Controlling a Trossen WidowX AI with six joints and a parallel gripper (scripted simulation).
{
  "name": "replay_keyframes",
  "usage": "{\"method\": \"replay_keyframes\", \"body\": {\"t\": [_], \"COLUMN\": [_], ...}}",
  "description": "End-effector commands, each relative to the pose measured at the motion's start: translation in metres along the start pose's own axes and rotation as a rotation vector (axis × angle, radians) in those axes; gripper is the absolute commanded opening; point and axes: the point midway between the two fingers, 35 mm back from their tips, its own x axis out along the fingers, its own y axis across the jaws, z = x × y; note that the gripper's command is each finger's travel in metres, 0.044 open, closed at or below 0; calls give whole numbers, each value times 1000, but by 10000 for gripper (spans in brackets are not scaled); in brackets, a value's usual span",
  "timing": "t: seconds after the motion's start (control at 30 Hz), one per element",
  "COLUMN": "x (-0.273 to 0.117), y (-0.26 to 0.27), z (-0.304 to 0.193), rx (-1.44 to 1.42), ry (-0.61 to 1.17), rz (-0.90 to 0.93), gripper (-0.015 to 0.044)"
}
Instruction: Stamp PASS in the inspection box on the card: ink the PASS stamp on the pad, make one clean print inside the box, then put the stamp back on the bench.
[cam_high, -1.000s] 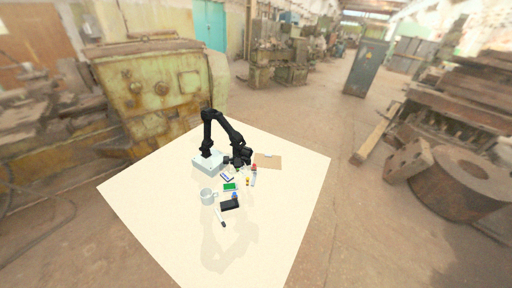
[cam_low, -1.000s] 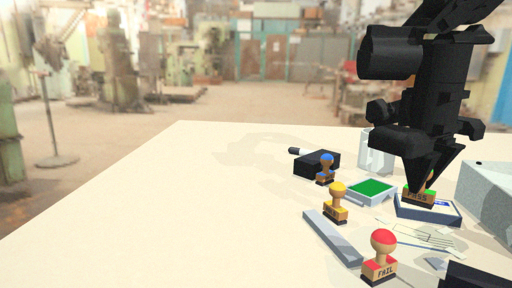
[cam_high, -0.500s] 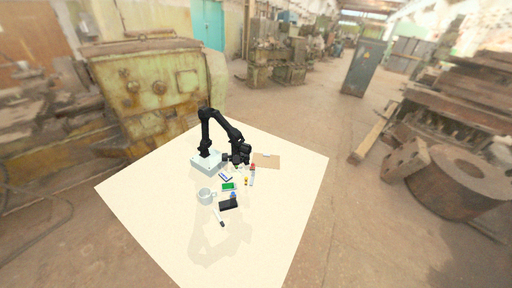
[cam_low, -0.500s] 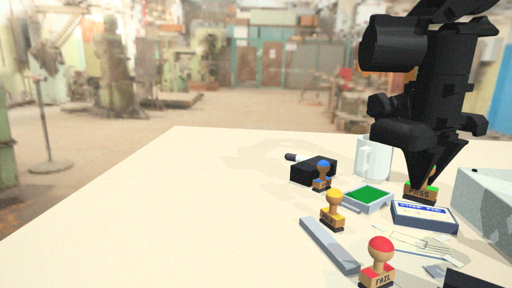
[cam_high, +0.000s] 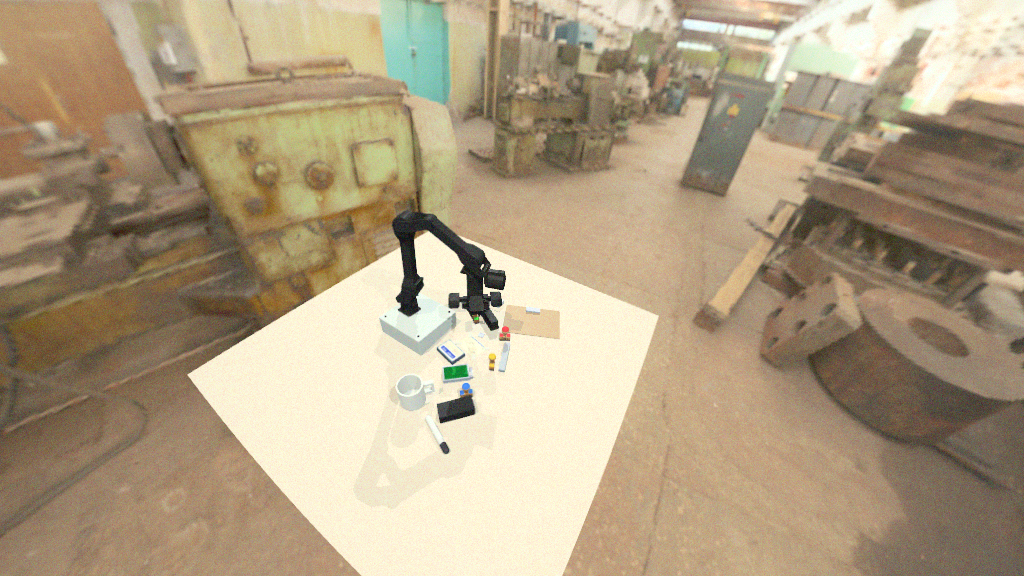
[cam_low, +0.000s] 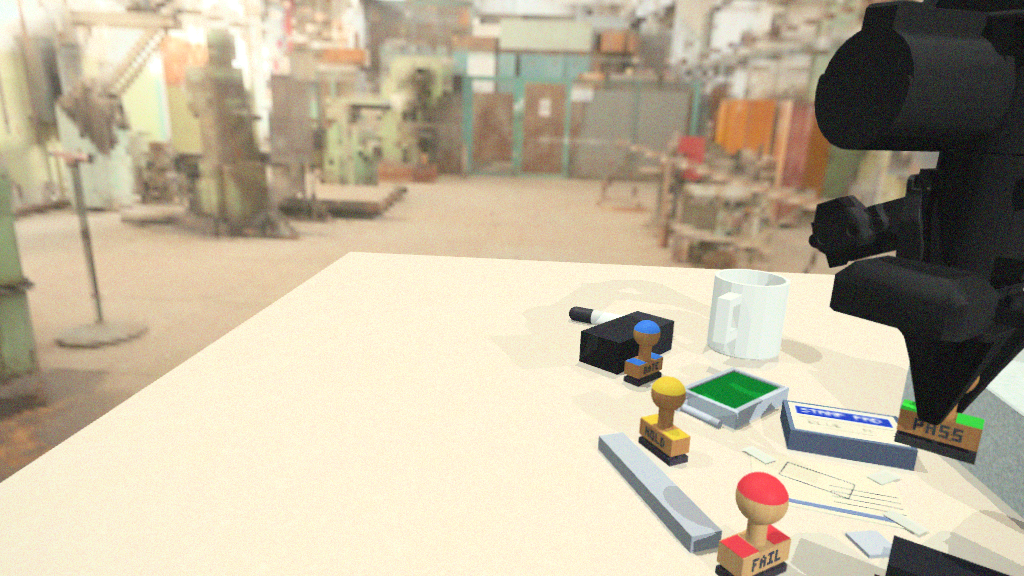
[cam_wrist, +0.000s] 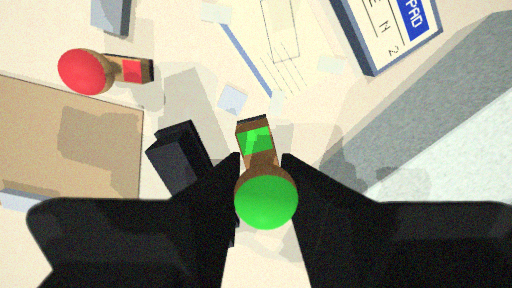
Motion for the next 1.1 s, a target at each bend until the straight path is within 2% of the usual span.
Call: {"method": "replay_keyframes", "body": {"t": [0.0, 0.3, 1.07], "x": [0, 0, 33], "y": [-2, -5, -3], "z": [-16, -53, -53], "rx": [2, 3, 4], "ry": [-2, 3, 4], "rz": [-2, -1, -1], "gripper": [0, 0, 0]}}
